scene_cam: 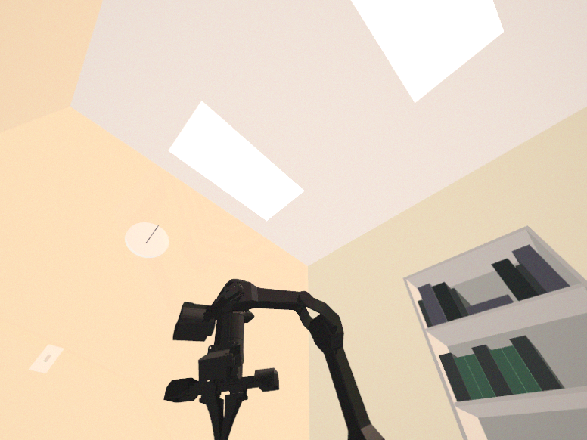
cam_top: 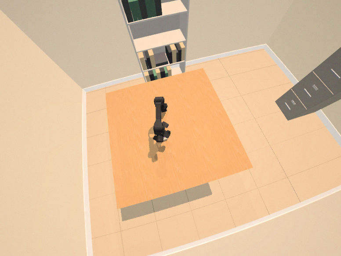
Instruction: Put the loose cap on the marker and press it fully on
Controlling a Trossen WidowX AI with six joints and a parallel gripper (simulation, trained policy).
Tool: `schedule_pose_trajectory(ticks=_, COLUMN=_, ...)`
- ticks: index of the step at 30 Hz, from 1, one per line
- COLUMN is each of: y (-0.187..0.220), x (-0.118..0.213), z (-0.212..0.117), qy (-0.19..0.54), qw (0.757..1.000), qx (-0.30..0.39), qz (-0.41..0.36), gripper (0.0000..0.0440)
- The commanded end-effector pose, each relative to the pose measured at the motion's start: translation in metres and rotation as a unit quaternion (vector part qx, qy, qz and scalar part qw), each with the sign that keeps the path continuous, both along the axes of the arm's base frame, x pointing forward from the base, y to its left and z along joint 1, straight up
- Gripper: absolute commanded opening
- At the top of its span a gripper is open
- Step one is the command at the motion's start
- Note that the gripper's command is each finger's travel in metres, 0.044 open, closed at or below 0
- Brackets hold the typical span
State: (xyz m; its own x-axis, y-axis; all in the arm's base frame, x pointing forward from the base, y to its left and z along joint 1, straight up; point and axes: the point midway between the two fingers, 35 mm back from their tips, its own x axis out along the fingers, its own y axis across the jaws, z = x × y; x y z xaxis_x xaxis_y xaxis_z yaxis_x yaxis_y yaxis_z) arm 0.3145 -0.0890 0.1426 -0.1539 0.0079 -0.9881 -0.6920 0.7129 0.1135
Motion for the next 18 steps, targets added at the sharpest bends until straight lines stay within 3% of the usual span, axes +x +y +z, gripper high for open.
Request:
schedule_pose_trajectory(ticks=1, y=0.008, x=0.001, z=-0.009, qy=-0.002, qw=1.0, qx=0.019, qz=-0.002, gripper=0.0003)
schedule_pose_trajectory(ticks=11, y=0.017, x=-0.025, z=0.014, qy=0.007, qw=0.999, qx=0.046, qz=-0.004, gripper=0.0012)
schedule_pose_trajectory(ticks=18, y=0.015, x=-0.031, z=0.031, qy=-0.024, qw=0.998, qx=0.051, qz=-0.004, gripper=0.0017)
